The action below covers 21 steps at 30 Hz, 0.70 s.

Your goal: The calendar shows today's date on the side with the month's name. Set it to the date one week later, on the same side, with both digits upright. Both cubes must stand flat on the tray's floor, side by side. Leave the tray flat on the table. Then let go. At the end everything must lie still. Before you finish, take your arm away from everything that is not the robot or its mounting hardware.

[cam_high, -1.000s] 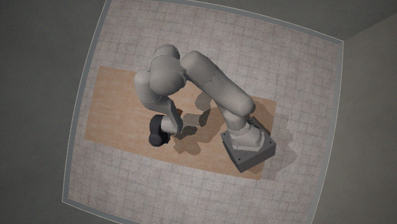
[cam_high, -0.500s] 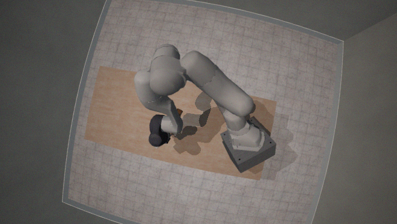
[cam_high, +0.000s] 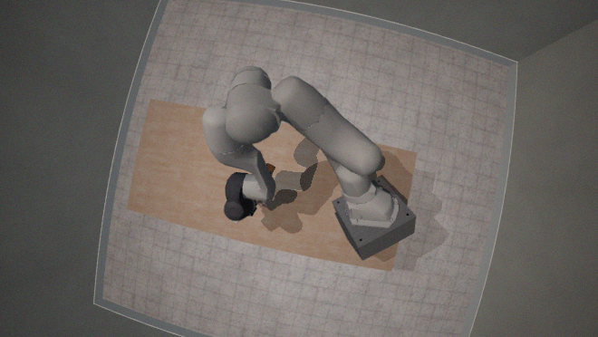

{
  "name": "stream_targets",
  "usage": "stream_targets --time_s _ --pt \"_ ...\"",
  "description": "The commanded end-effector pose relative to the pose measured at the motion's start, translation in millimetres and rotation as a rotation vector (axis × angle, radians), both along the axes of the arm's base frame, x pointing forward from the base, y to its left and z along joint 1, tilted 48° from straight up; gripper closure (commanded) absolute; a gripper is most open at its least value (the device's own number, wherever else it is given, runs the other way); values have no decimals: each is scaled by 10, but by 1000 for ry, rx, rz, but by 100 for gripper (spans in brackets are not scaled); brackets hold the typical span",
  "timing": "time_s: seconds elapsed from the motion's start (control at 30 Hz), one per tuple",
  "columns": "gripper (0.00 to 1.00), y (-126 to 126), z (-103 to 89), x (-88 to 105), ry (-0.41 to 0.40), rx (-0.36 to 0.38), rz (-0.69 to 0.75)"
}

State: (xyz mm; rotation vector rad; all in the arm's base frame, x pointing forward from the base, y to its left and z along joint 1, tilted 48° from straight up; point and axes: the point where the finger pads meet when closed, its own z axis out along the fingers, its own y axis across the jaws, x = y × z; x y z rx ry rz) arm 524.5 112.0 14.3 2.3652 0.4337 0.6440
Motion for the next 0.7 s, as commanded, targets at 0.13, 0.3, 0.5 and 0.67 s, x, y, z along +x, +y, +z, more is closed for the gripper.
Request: stream_targets --time_s 0.13,0.3,0.5,0.67 --pt "83 -10 -2 12 -3 3 -4" --pt "83 -10 -2 12 -3 3 -4" --pt "83 -10 -2 12 -3 3 -4" --pt "78 -10 -2 12 -3 3 -4"
